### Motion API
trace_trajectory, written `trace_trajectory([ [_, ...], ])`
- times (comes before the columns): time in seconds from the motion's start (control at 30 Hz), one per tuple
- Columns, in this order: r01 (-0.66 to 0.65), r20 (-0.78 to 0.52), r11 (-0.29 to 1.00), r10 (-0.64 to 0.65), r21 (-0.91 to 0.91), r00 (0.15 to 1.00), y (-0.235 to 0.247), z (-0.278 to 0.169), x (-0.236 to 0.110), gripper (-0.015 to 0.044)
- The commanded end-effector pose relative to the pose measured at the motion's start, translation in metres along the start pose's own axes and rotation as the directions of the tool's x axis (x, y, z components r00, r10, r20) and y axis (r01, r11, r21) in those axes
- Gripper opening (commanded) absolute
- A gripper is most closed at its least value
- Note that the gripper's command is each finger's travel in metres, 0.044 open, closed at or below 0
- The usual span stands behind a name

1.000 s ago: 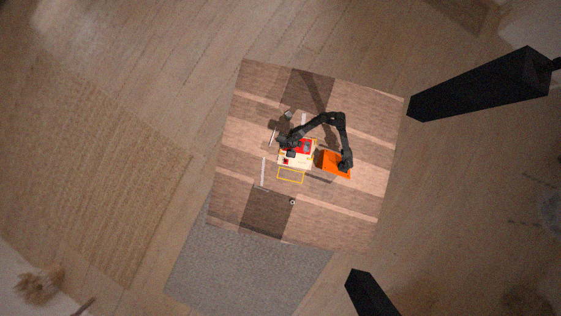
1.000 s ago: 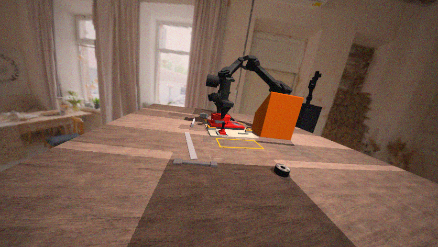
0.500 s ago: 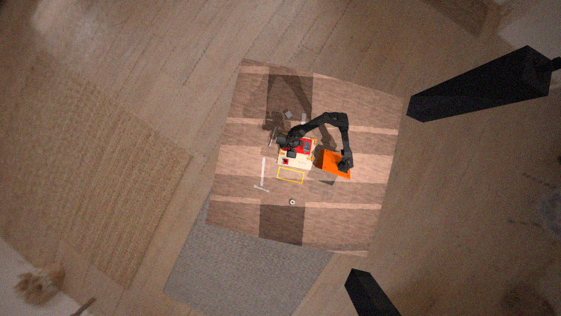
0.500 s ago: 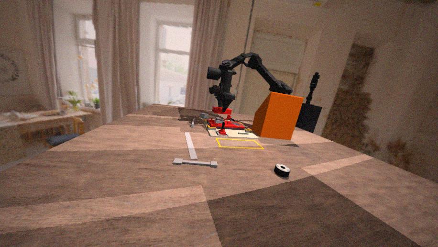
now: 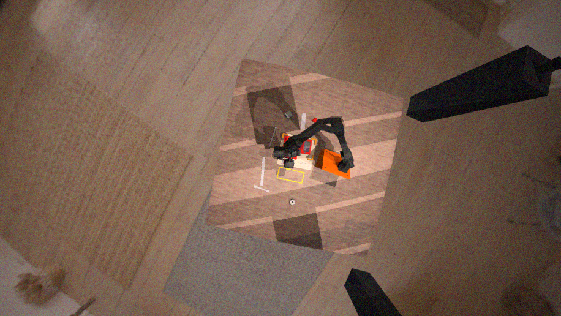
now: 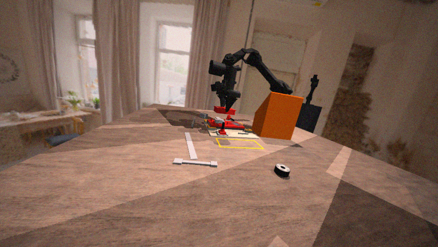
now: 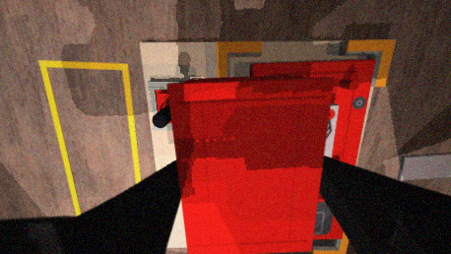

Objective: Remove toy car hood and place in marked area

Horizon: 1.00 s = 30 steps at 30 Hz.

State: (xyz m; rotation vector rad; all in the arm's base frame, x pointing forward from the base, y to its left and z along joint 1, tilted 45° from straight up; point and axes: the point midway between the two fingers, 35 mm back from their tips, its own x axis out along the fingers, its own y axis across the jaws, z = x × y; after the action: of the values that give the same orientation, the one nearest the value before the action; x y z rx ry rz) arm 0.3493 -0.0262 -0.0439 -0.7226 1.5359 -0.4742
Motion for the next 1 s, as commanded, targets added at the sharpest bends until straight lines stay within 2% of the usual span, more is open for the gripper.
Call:
trace_trajectory([
  [0.0,-0.008,0.0,1.0,0.008,0.005,1.0,0.024,0.001,-0.001,0.0],
  [0.7,0.007,-0.005,1.0,-0.007,0.017,1.0,0.153,-0.032,-0.001,0.0],
  [0.97,0.009,-0.005,1.0,-0.009,0.018,1.0,0.157,-0.034,0.001,0.0],
])
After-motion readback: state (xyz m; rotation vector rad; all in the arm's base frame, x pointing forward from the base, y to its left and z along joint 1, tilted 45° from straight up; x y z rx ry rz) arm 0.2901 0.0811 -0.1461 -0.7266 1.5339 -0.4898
